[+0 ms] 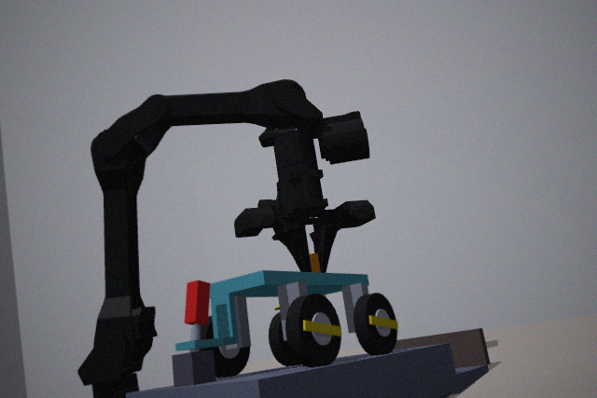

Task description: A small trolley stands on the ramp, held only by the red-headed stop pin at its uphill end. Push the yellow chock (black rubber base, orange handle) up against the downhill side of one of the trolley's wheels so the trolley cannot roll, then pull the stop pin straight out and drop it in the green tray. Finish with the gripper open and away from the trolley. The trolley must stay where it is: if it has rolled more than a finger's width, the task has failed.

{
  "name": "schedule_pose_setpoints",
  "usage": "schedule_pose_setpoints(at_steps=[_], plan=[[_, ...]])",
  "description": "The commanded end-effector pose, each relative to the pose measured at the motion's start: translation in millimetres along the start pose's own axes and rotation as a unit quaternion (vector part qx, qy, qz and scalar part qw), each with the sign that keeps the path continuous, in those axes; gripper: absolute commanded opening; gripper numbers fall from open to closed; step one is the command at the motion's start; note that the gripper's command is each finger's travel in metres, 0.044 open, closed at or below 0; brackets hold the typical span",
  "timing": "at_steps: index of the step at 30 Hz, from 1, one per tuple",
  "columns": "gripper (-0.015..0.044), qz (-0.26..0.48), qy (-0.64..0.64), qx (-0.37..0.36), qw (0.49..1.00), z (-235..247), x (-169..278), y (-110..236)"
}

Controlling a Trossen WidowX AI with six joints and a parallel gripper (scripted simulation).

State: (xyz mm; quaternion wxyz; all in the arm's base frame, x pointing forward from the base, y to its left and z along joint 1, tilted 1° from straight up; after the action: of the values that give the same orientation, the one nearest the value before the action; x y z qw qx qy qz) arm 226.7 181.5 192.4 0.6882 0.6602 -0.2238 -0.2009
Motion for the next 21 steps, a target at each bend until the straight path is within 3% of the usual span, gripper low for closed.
schedule_pose_setpoints(at_steps=[1,12,21], plan=[[0.0000,0.006,0.078,-0.003,0.997,-0.4,-0.7,1.1],[0.0000,0.014,0.265,-0.014,0.964,-1.4,-2.0,1.1],[0.0000,0.014,0.276,-0.015,0.961,-4.0,0.0,0.5]])
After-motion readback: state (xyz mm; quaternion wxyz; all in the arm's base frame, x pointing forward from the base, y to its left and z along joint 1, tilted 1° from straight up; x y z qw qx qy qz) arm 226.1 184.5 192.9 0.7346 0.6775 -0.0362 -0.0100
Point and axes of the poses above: the point midway between the two fingers, 35 mm back from their tips, its own y axis back along the fingers, its own z axis across the jaws, x = y × z, the point moved 2 cm from there along y, back along the fingers, and after that the axes turned 9 degrees about -y, right-handed, at the moved point
